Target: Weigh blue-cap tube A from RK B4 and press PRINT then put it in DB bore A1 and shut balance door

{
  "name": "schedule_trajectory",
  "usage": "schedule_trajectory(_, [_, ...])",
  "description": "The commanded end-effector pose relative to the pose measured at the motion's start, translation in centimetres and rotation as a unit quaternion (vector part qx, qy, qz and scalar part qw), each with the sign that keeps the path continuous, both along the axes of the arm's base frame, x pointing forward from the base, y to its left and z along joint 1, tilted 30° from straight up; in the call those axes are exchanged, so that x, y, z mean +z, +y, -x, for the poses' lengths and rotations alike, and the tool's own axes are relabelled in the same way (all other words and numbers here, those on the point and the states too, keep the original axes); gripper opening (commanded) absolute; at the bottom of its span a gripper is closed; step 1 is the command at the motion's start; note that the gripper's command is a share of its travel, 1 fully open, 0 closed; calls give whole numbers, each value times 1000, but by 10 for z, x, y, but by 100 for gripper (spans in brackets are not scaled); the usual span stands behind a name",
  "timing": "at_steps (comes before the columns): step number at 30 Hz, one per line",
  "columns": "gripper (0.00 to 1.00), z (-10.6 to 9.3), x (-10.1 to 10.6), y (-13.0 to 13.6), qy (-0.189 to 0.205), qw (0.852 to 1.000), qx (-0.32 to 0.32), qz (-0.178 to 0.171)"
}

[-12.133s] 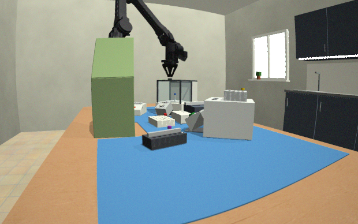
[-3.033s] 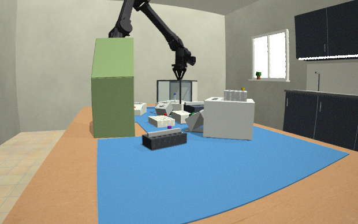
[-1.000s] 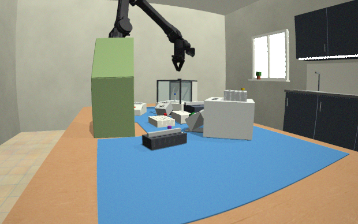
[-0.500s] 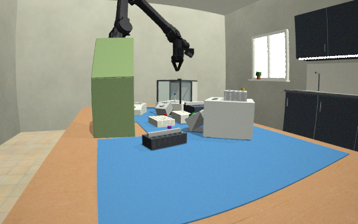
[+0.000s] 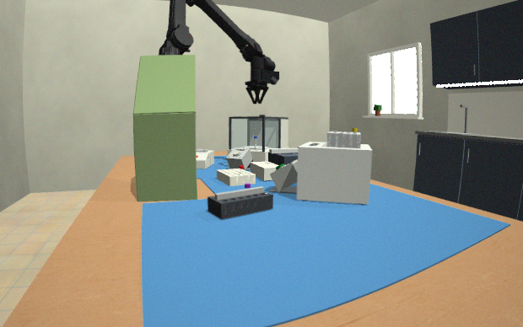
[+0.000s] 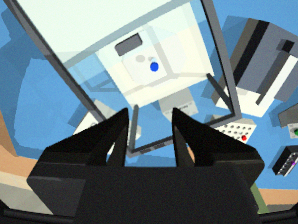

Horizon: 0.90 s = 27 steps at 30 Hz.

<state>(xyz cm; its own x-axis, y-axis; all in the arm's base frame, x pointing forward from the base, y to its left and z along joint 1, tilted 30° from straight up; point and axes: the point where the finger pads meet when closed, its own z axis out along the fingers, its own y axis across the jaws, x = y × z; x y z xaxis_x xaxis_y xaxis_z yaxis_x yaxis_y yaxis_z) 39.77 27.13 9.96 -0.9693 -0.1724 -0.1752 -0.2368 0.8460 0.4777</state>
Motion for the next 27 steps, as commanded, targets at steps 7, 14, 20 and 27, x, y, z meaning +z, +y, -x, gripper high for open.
schedule_trajectory(7, [36,3,3,-11,-103,983,149,6])
schedule_trajectory(14, [36,-2,0,-4,-123,971,204,12])
schedule_trajectory(20, [36,2,2,-3,-125,972,201,12])
schedule_trajectory(27, [36,11,-20,4,-113,971,209,14])
